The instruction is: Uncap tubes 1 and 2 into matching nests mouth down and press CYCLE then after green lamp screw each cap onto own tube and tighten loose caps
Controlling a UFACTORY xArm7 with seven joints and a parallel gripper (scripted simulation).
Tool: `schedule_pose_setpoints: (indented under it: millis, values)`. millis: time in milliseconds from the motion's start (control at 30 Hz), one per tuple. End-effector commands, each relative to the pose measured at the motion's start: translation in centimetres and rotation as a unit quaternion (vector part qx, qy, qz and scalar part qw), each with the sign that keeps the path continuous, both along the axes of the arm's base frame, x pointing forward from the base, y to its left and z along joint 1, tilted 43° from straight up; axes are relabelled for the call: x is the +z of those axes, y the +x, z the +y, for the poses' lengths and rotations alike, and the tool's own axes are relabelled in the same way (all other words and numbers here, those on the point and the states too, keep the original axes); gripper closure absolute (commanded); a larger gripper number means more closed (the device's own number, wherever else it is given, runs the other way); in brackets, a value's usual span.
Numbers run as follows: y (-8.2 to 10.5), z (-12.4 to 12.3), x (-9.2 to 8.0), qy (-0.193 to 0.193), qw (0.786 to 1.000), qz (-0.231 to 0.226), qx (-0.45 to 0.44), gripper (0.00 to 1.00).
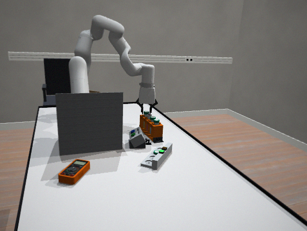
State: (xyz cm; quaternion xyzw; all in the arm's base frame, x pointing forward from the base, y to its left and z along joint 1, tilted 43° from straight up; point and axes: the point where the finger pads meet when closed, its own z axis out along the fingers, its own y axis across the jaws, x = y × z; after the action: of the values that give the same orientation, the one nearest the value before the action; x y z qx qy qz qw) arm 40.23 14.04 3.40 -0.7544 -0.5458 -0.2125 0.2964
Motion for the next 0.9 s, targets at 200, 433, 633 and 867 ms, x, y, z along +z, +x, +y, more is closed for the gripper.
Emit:
schedule_pose_setpoints:
  millis: [200,433,633,867]
  values:
    - [0.16,-0.25,0.16,-0.001,0.993,-0.083,0.086,0.54]
    - [0.16,-0.25,0.16,0.0,0.966,-0.176,0.187,0.54]
    - [0.15,-0.25,0.16,0.0,0.943,-0.228,0.243,0.54]
    - [0.15,-0.25,0.15,0.0,0.924,-0.261,0.279,0.54]
